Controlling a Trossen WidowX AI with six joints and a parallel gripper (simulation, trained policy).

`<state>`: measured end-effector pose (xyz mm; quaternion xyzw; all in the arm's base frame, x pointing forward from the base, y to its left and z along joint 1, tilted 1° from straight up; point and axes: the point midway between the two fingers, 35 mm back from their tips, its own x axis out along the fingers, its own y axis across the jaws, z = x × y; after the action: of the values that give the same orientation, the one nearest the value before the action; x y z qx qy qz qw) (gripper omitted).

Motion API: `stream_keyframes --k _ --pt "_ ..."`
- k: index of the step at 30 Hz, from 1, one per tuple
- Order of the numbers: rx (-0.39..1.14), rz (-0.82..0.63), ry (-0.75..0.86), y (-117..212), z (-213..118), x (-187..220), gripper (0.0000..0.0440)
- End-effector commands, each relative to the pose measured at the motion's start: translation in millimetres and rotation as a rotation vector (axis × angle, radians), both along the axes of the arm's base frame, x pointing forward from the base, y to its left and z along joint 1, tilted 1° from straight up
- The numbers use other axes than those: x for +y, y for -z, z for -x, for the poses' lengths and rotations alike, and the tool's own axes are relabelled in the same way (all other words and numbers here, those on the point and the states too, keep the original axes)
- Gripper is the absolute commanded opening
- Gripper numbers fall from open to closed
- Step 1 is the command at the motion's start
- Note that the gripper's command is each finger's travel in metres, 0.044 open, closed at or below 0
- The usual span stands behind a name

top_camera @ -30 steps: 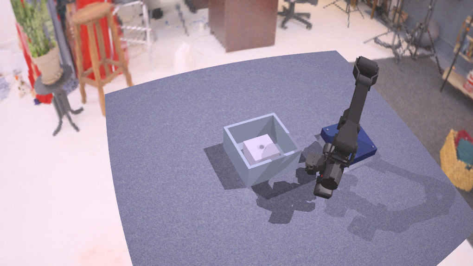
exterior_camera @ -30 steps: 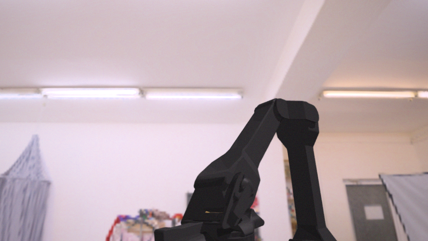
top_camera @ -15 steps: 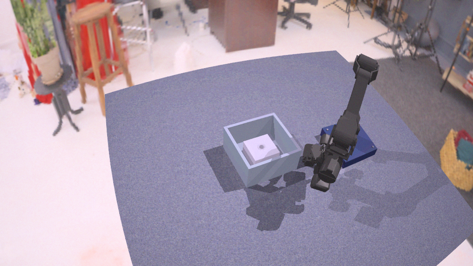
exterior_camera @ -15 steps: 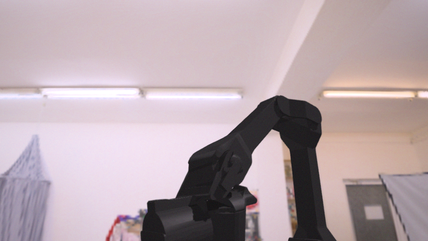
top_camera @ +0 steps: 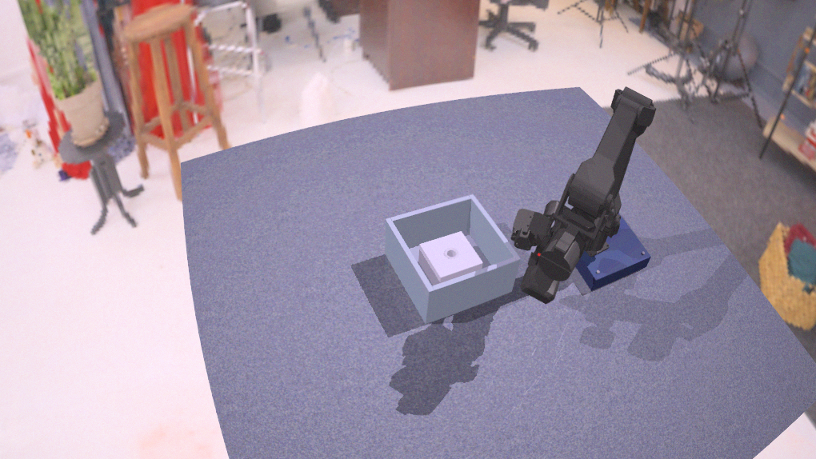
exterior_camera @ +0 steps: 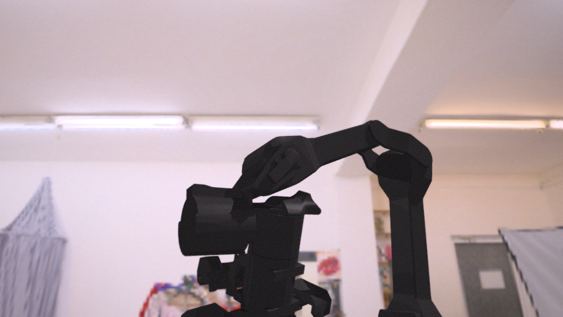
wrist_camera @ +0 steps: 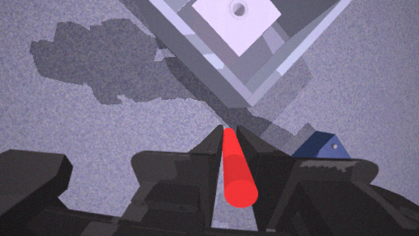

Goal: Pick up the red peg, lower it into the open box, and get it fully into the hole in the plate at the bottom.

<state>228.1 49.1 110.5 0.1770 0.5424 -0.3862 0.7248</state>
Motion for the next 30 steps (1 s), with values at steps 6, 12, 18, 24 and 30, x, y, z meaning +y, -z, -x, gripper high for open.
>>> stream_keyframes --k 6,12,18,24,30 --pt "-0.069 0.025 0.098 -21 -21 -33 0.0" --pt "-0.099 0.031 0.156 -25 -35 -57 0.0" --pt "-0.113 0.033 0.194 -23 -49 -81 0.0" --pt "-0.115 0.026 0.205 -15 -62 -104 0.0" --pt "-0.105 0.003 0.189 -4 -73 -123 0.0001"
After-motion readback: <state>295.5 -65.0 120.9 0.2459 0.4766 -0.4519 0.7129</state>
